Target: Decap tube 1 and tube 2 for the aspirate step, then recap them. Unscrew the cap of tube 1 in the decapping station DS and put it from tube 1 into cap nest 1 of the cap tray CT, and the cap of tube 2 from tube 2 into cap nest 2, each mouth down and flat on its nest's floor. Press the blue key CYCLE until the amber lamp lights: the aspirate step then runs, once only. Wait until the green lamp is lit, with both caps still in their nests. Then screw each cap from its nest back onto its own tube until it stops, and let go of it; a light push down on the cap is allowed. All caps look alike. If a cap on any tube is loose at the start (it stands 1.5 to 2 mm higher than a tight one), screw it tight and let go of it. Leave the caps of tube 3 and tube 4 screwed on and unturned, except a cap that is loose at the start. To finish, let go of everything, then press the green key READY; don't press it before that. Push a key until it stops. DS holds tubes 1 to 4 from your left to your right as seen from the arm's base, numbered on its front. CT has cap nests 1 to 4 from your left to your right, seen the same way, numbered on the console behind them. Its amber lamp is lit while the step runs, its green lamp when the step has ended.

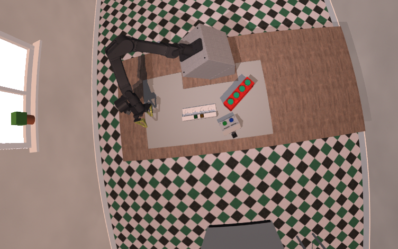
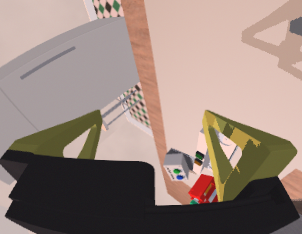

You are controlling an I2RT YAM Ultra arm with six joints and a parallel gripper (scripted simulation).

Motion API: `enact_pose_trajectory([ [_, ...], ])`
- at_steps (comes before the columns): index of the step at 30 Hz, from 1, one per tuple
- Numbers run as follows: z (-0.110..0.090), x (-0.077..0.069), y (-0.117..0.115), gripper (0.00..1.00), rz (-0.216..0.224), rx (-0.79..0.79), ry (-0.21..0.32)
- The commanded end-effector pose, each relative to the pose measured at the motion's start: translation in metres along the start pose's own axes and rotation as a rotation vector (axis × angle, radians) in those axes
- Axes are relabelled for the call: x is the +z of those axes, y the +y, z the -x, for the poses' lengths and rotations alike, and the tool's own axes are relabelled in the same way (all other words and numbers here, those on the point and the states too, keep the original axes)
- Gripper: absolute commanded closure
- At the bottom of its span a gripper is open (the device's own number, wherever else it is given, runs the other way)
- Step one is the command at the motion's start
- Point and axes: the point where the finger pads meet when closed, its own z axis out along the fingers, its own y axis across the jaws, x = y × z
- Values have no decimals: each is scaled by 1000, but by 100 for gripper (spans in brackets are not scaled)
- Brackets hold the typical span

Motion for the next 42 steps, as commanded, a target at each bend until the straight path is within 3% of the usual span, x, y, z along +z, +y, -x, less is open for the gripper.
enact_pose_trajectory([
  [1,2,-2,4,0,10,-5,-6],
  [17,2,-2,4,0,10,-5,-6],
  [18,2,-2,4,51,10,-5,-6],
  [42,2,-2,4,51,10,-5,-6],
])
